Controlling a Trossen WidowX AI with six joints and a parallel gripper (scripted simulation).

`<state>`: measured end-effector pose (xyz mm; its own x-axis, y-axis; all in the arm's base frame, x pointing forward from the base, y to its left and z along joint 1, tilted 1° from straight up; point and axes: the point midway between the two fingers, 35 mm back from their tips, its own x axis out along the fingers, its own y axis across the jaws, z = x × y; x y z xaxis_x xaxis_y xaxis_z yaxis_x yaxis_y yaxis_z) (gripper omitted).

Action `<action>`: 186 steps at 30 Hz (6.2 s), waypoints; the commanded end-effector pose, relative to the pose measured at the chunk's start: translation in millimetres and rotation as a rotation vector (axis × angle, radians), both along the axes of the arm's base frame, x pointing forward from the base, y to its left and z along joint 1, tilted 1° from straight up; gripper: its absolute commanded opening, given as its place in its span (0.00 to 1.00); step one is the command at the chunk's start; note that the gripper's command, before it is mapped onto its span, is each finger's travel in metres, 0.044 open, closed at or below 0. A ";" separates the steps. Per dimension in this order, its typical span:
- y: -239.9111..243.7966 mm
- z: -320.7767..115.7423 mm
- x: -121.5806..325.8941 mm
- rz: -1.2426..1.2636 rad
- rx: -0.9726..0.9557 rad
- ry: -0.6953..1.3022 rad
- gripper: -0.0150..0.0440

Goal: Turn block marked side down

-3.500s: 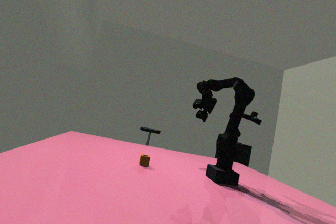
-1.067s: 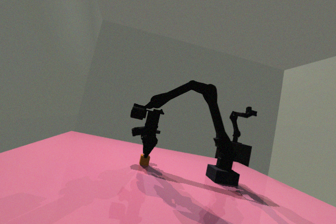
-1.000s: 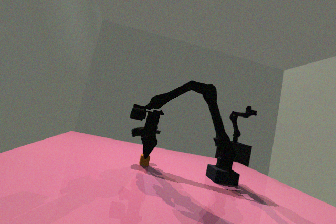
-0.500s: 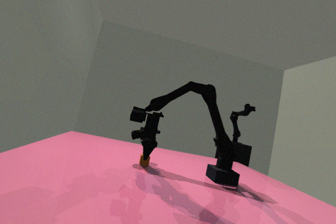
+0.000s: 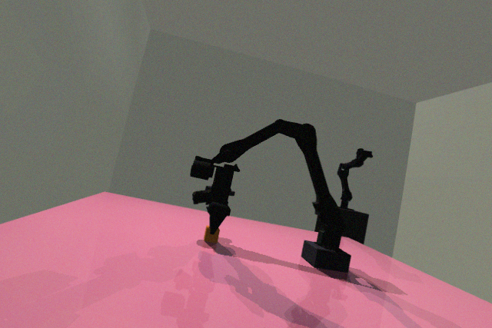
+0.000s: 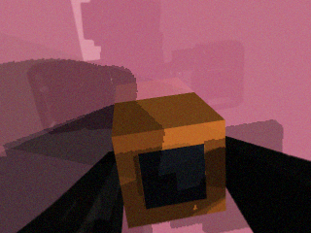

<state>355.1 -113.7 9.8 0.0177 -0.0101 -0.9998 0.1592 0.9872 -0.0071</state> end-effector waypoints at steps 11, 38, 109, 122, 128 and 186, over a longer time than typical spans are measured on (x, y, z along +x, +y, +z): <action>0.8 29.0 -1.1 -0.003 0.002 0.002 0.25; -0.1 18.6 -1.0 -0.005 -0.057 -0.382 0.25; 1.8 -9.0 -8.7 0.004 -0.167 -1.041 0.43; 1.8 -9.0 -8.7 0.004 -0.167 -1.041 1.00; 1.8 -9.0 -8.7 0.004 -0.167 -1.041 1.00; 5.6 60.9 -27.8 0.002 -0.084 -0.521 1.00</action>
